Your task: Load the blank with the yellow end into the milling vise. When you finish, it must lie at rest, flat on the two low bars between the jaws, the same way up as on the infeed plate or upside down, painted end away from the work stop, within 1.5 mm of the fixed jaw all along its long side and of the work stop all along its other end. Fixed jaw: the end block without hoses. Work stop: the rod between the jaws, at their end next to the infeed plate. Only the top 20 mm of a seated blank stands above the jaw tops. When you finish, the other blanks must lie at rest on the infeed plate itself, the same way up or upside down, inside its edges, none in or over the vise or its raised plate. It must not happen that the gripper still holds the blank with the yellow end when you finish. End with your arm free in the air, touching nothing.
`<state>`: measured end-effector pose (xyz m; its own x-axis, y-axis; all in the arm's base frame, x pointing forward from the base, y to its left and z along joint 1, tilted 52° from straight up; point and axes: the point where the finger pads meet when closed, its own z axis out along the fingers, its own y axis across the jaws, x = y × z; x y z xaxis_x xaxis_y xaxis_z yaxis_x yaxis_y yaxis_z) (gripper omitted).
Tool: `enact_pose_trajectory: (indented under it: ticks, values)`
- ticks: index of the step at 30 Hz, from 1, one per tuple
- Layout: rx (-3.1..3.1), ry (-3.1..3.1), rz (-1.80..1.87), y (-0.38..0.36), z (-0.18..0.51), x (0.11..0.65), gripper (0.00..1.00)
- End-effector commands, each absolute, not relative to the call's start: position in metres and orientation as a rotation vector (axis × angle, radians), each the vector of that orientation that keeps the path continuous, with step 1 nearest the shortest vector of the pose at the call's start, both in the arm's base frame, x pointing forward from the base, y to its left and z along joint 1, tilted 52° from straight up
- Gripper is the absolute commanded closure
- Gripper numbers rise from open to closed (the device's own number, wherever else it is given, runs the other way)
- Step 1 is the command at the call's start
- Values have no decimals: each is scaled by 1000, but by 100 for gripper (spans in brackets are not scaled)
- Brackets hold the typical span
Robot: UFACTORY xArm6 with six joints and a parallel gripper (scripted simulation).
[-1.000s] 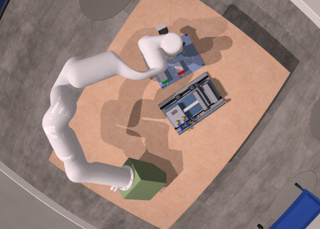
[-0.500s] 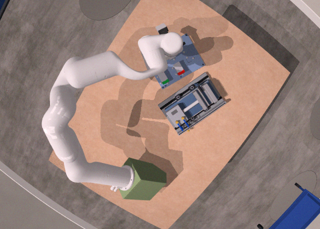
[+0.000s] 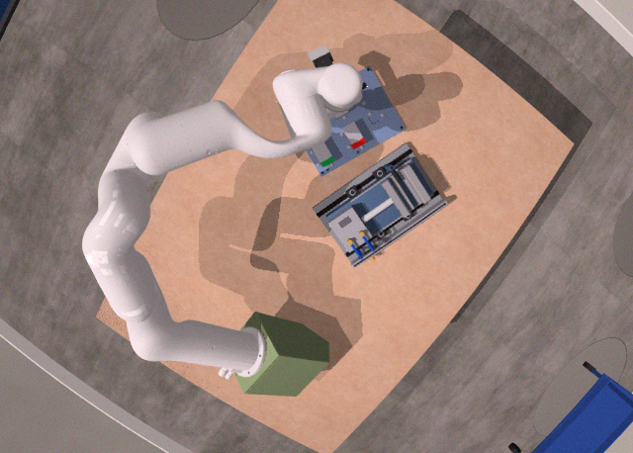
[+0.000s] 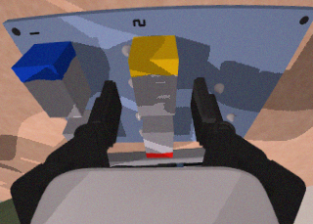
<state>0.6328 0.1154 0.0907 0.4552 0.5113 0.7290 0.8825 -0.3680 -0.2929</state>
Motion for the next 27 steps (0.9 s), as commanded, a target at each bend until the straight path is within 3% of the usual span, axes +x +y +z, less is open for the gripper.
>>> enact_pose_trajectory:
  ticks: [1, 27]
  values:
    - [-2033, -1159, -709, 114, 92, 634, 33]
    - [-2033, -1159, -709, 117, 90, 634, 33]
